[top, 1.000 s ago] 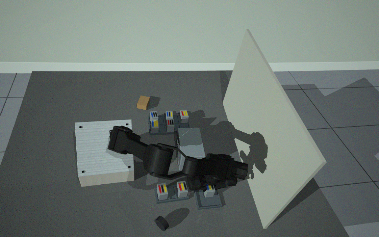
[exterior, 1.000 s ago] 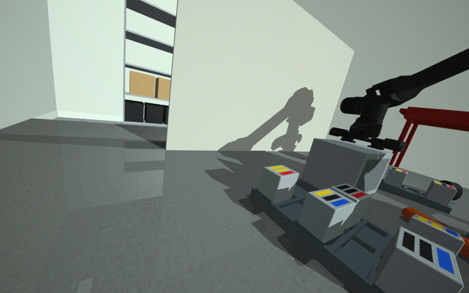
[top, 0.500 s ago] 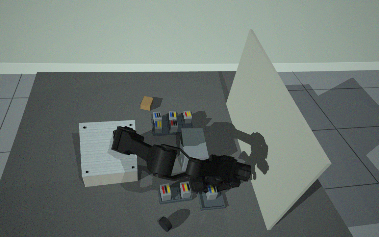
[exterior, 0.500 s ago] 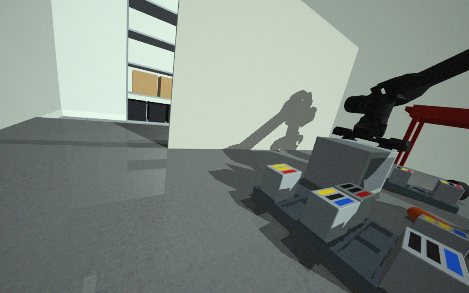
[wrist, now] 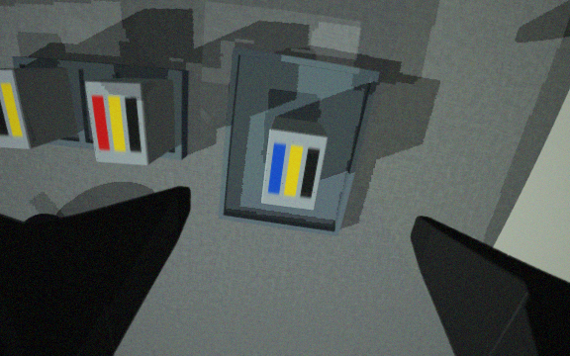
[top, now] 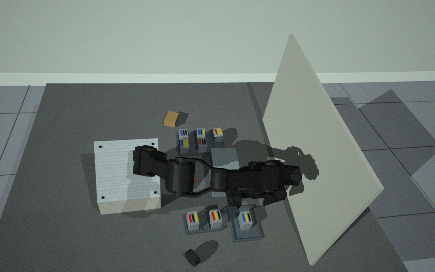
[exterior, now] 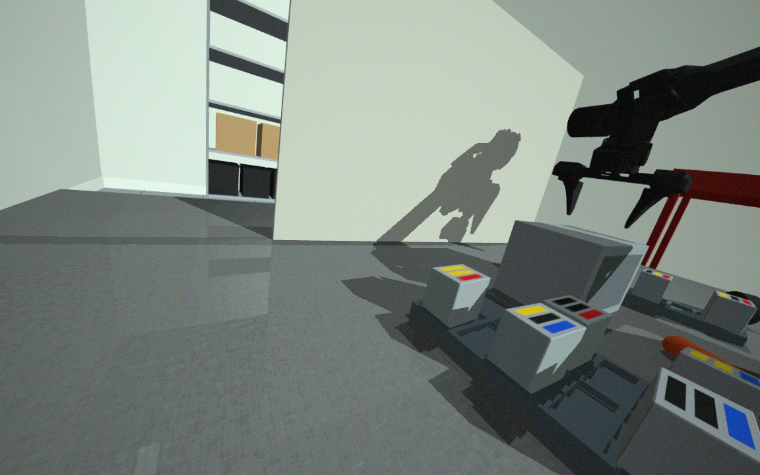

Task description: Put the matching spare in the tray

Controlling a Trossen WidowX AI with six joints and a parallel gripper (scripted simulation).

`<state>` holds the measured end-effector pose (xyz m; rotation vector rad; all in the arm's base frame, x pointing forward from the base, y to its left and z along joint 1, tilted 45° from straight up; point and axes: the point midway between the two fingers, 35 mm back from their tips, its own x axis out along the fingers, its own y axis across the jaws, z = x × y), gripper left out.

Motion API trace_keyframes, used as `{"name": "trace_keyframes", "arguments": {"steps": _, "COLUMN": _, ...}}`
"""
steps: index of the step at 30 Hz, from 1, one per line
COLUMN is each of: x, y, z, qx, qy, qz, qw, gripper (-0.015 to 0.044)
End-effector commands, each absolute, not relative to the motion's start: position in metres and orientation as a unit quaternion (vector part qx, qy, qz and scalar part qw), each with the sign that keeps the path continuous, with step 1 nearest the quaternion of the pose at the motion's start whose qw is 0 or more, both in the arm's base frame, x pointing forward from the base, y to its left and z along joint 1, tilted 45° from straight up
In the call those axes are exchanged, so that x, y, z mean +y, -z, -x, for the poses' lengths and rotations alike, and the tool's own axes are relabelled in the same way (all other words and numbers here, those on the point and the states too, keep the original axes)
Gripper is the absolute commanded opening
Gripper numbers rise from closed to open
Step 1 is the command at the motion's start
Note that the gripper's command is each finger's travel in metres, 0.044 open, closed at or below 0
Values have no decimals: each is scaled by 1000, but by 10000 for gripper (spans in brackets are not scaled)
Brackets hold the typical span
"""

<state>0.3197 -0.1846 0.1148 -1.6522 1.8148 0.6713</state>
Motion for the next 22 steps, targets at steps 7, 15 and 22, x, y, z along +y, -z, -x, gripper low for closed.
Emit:
{"name": "trace_keyframes", "arguments": {"steps": 7, "x": -174, "y": -131, "z": -321, "qx": 677, "qy": -244, "qz": 627, "qw": 298, "gripper": 440}}
{"name": "trace_keyframes", "arguments": {"steps": 15, "x": -174, "y": -131, "z": -321, "qx": 677, "qy": -244, "qz": 627, "qw": 298, "gripper": 440}}
{"name": "trace_keyframes", "arguments": {"steps": 22, "x": -174, "y": -131, "z": -321, "qx": 677, "qy": -244, "qz": 627, "qw": 298, "gripper": 440}}
